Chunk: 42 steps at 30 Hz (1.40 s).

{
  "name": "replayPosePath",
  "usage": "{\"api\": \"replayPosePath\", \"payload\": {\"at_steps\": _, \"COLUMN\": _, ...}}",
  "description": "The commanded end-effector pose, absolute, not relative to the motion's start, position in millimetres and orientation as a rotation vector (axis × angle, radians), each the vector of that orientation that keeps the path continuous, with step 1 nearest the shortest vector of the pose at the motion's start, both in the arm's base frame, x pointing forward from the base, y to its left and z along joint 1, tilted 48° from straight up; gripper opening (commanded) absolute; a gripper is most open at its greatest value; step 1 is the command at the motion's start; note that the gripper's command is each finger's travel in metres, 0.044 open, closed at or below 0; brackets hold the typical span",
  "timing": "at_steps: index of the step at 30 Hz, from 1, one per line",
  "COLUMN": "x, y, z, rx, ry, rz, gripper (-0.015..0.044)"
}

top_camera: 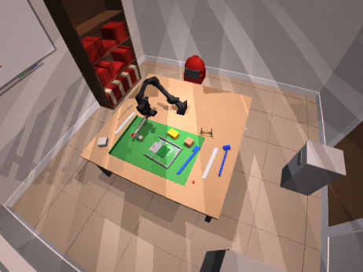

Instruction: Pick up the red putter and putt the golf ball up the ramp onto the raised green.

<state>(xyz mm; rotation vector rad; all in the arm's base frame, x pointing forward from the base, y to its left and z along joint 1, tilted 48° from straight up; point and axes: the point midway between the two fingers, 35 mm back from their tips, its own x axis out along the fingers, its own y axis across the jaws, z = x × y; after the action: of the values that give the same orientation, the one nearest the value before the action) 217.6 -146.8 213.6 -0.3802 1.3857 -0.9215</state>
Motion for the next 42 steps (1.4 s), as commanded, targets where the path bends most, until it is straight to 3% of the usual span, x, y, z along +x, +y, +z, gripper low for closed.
{"api": "replayPosePath", "payload": {"at_steps": 1, "x": 218.1, "y": -146.0, "z": 214.0, "rx": -0.381, "ry": 1.384, "rz": -0.92, "gripper": 0.0}}
{"api": "replayPosePath", "payload": {"at_steps": 26, "x": 208.8, "y": -164.6, "z": 230.2, "rx": -0.387, "ry": 1.384, "rz": -0.912, "gripper": 0.0}}
{"api": "replayPosePath", "payload": {"at_steps": 36, "x": 250.6, "y": -87.2, "z": 140.4, "rx": -0.378, "ry": 1.378, "rz": -0.911, "gripper": 0.0}}
{"api": "replayPosePath", "payload": {"at_steps": 42, "x": 252.1, "y": -77.7, "z": 137.8, "rx": -0.384, "ry": 1.376, "rz": -0.909, "gripper": 0.0}}
